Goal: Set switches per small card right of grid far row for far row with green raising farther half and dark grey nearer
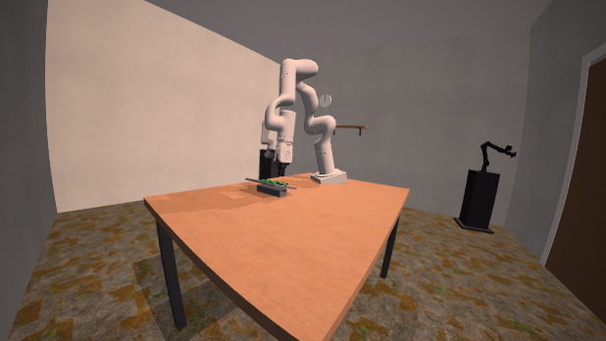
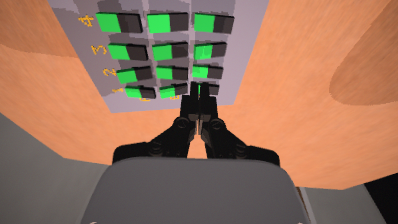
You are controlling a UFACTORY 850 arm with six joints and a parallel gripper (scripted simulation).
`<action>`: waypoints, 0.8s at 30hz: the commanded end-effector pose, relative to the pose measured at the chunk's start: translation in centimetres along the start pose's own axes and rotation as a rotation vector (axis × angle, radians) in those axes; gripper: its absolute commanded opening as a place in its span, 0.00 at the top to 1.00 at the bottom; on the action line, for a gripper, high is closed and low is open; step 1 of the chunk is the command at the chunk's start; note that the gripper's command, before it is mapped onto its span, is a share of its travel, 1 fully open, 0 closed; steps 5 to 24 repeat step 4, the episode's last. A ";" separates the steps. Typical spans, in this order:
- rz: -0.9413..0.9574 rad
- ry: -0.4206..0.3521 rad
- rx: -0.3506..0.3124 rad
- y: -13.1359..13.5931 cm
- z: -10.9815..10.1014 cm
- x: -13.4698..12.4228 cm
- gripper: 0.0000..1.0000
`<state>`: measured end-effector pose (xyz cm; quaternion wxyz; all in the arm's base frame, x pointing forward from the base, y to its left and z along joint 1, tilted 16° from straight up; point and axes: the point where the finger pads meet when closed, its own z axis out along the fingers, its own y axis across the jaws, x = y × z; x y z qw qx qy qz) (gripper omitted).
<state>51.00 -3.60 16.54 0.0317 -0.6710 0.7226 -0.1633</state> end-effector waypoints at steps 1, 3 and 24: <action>0.000 0.000 0.001 -0.1 -0.1 0.0 1.00; 0.000 0.000 0.001 -0.1 -0.1 0.0 1.00; 0.000 0.000 0.001 -0.1 -0.1 0.0 1.00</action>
